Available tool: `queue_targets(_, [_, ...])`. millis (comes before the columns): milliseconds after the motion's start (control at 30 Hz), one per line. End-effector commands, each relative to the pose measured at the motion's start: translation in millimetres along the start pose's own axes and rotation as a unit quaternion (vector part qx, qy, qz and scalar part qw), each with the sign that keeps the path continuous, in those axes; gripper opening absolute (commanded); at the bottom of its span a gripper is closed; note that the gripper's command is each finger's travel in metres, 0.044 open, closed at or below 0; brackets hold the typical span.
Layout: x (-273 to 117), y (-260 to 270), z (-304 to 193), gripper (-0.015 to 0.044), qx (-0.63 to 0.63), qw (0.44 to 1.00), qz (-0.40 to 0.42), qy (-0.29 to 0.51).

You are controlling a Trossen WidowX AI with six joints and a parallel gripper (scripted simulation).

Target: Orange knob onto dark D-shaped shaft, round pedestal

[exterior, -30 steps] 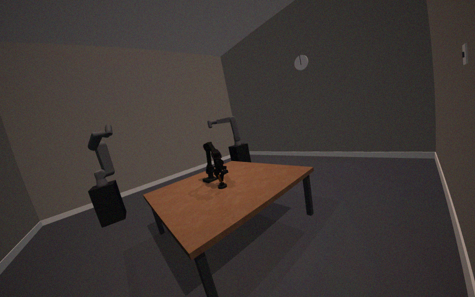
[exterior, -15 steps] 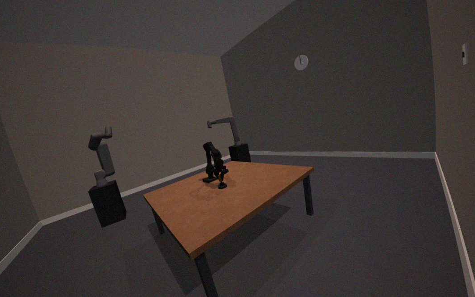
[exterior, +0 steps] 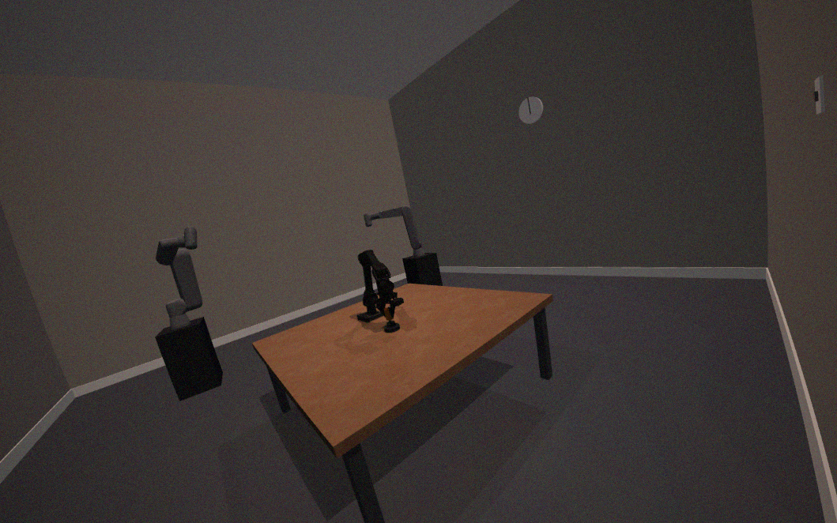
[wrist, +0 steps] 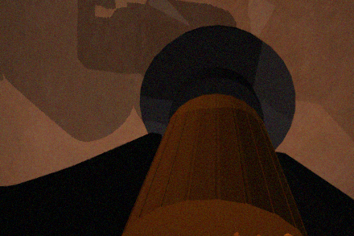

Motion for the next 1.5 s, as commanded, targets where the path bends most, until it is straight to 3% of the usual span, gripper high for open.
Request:
queue_targets(0, [0.3,-0.5,0.1,0.0,-0.002,1.0,-0.002,-0.002])
queue_targets(600, [-4.1,-1.6,-0.3,0.0,-0.002,1.0,-0.002,-0.002])
queue_targets(867, [-2.5,-0.8,0.1,0.0,-0.107,0.994,-0.002,-0.001])
queue_targets(1467, [0.4,-1.0,-0.1,0.0,-0.107,0.994,-0.002,-0.001])
Point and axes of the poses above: the point midway between the two fingers, 35 mm back from their tips, its own x axis out along the fingers, its own y axis across the jaws, z = x × y, the point moved 7 cm from there along -x, back along the fingers, and after that the axes turned 8 degrees about x, right-handed, at the moved point
